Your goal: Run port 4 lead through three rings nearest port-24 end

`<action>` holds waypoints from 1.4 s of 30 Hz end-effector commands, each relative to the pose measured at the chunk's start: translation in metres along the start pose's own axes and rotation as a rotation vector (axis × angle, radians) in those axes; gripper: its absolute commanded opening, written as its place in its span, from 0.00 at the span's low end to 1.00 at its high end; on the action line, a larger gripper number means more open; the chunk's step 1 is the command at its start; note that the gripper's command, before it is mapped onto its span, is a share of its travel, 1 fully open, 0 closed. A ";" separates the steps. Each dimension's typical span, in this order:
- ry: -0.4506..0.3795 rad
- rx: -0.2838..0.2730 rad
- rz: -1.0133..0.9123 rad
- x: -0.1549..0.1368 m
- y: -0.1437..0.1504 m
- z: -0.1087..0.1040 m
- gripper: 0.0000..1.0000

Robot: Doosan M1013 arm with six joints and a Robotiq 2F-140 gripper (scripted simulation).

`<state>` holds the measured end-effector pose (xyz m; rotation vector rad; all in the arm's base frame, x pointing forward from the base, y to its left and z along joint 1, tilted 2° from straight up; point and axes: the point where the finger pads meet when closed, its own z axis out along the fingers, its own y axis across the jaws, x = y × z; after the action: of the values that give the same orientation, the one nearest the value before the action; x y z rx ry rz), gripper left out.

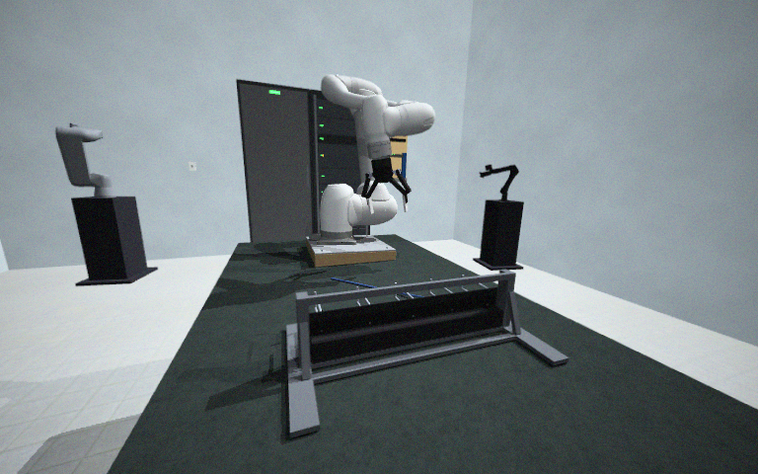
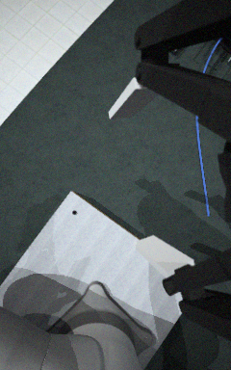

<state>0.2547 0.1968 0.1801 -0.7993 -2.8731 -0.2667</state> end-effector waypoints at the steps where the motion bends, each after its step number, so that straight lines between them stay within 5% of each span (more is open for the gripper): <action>1: -0.025 0.010 0.165 -0.029 0.007 -0.001 1.00; 4: -0.032 0.013 0.211 -0.038 0.009 -0.001 1.00; 27: -0.207 0.001 1.255 -0.242 0.018 0.009 1.00; 33: -0.216 -0.004 1.307 -0.253 0.017 0.010 1.00; 34: -0.216 -0.004 1.307 -0.253 0.017 0.010 0.00; 42: -0.216 -0.004 1.307 -0.253 0.017 0.010 0.00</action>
<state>0.4769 0.0874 0.1249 -2.4878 -1.8676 -0.0007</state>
